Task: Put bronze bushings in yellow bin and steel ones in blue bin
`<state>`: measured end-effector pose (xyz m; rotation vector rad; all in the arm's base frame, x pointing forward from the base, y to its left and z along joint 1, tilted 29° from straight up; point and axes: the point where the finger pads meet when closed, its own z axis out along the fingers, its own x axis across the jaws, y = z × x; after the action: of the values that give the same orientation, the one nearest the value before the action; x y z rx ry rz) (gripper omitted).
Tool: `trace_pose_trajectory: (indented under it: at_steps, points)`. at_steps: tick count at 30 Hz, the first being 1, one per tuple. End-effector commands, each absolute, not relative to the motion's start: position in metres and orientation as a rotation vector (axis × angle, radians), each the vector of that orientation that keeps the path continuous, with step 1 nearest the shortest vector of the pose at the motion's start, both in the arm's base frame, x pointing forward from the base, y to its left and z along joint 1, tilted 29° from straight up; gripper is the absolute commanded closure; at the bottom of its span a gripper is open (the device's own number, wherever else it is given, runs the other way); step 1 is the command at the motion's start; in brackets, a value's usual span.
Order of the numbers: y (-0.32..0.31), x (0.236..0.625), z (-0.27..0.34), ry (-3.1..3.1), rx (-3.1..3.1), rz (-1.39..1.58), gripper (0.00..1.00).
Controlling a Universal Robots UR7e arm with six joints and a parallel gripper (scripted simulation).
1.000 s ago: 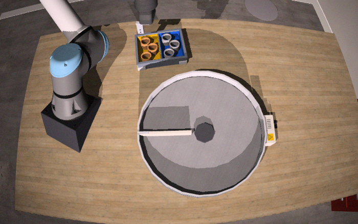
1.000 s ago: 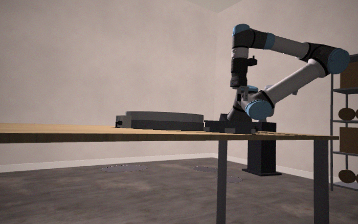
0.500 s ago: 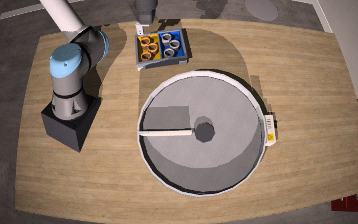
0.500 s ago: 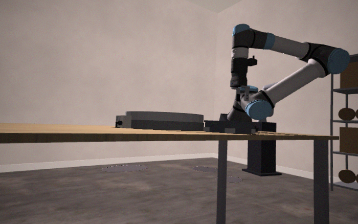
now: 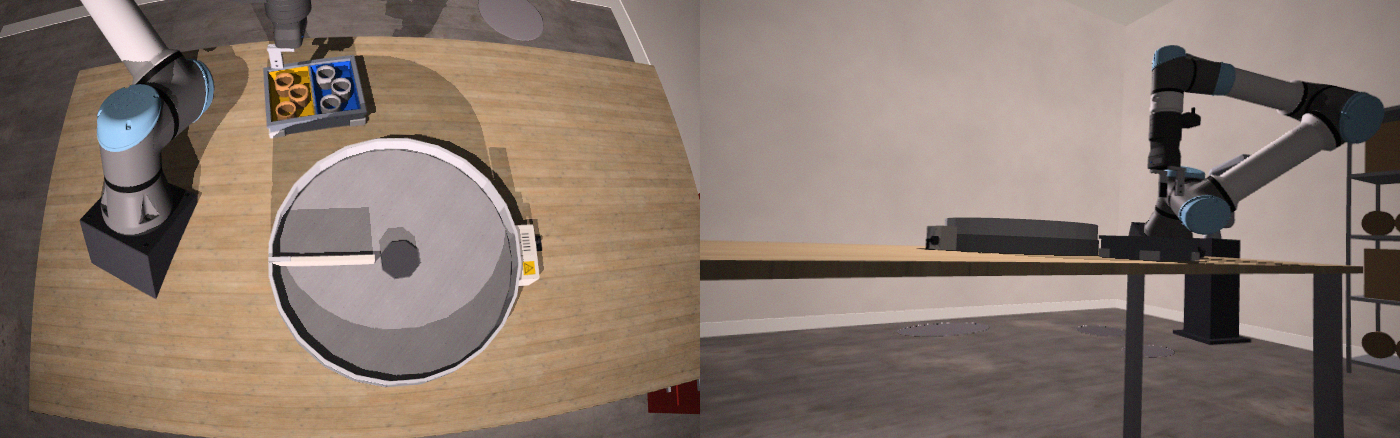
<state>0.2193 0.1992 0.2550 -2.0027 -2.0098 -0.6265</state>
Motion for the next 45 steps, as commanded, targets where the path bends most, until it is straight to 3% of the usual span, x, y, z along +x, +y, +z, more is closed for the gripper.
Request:
trace_pose_trajectory:
  at_steps: [1,8,45]
  points:
    - [0.182,0.244,0.266,-2.008,-2.005,-0.627,0.0]
    - [0.161,0.273,0.278,-2.008,-2.005,-0.627,0.0]
    - [0.163,0.271,0.276,-2.005,-2.005,-0.625,0.0]
